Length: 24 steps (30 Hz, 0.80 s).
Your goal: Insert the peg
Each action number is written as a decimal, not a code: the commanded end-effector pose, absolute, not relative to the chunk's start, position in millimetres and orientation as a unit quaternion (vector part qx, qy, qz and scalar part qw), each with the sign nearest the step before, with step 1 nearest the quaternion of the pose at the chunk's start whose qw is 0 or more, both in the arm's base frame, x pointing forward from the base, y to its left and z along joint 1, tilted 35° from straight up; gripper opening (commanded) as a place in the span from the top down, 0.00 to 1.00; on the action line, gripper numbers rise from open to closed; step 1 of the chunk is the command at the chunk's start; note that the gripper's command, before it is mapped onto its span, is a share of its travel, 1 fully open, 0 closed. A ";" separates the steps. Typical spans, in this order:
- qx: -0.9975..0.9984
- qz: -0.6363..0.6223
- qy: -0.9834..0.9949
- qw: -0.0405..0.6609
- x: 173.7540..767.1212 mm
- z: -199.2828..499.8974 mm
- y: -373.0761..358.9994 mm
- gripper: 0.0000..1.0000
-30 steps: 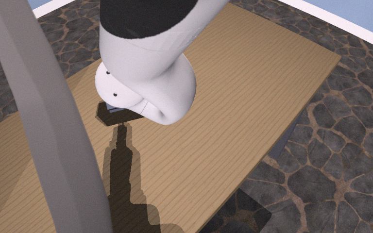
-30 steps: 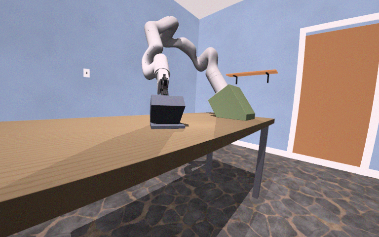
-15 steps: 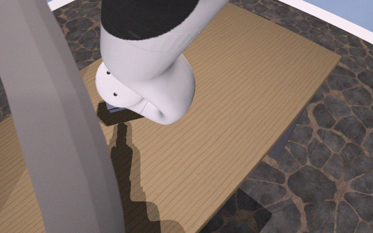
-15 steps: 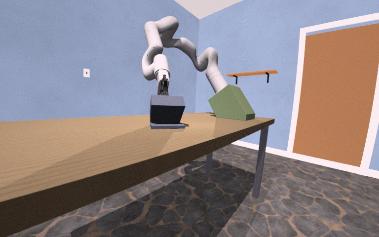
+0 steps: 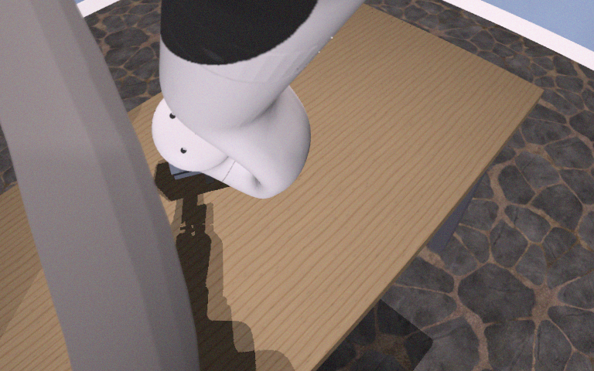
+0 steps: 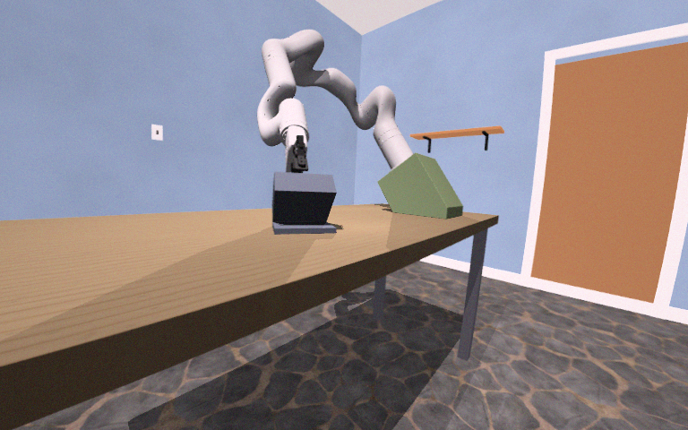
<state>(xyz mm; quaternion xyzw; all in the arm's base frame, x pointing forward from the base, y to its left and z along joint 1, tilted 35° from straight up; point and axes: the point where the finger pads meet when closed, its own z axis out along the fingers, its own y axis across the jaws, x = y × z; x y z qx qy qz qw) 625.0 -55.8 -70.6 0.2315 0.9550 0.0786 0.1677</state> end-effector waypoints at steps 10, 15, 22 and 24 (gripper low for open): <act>0.231 0.079 0.955 0.169 625.6 -68.2 -55.7 0.00; 0.231 0.079 0.955 0.169 623.9 -62.2 -56.1 0.00; 0.231 0.080 0.955 0.168 617.2 -40.8 -57.7 0.00; 0.231 0.080 0.955 0.168 615.1 -34.7 -58.2 0.00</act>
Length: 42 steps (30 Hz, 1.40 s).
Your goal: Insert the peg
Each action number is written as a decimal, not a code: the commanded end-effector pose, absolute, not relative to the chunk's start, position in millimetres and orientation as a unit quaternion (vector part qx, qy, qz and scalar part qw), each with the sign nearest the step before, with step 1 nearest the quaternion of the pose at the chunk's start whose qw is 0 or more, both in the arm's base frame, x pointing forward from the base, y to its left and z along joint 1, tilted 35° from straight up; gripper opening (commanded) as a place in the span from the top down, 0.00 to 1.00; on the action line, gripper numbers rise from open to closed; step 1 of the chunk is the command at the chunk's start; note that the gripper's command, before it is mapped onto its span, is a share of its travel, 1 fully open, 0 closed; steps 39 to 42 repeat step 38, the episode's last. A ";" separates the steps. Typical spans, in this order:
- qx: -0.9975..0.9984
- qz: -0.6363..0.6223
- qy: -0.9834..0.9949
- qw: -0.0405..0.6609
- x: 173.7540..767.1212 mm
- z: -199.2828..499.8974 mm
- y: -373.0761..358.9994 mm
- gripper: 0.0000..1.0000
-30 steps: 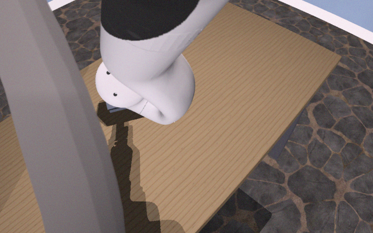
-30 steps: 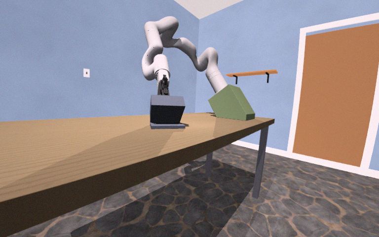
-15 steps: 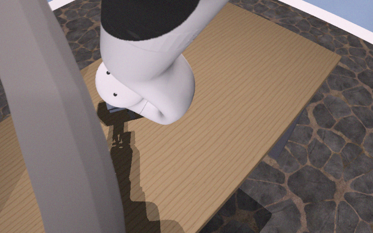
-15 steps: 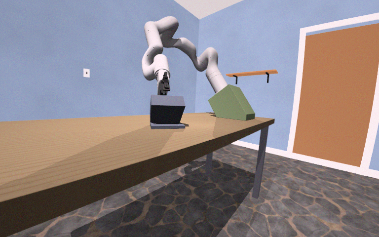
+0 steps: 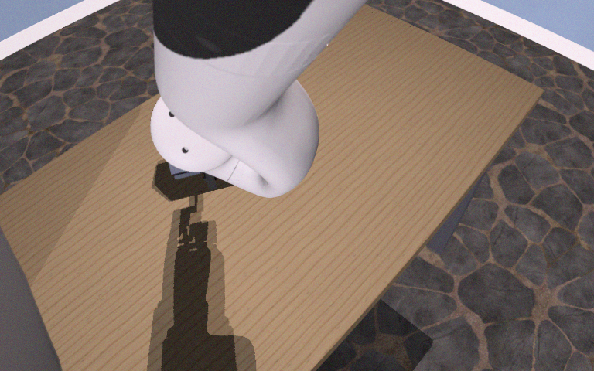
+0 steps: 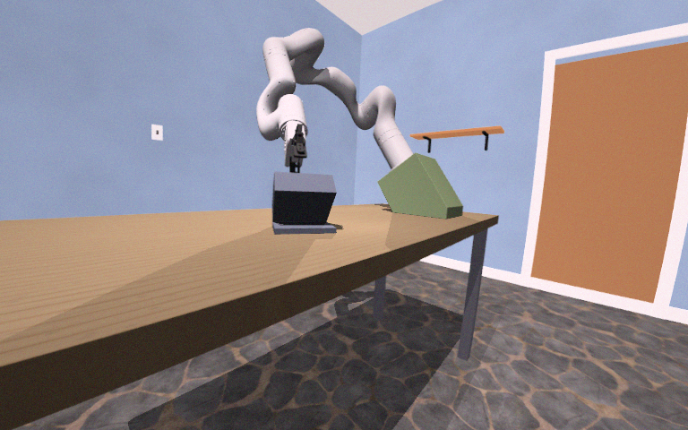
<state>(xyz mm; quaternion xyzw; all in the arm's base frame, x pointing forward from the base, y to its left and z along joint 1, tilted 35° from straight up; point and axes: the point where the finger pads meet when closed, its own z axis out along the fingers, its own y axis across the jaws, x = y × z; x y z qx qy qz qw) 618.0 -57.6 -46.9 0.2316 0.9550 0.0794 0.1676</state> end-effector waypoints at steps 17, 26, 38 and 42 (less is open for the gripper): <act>0.231 0.079 0.955 0.169 595.9 9.8 -61.8 0.00; 0.231 0.079 0.955 0.169 592.7 20.1 -62.6 0.00; 0.231 0.079 0.955 0.169 592.6 20.4 -62.6 0.00; 0.231 0.079 0.955 0.169 592.6 20.4 -62.6 0.00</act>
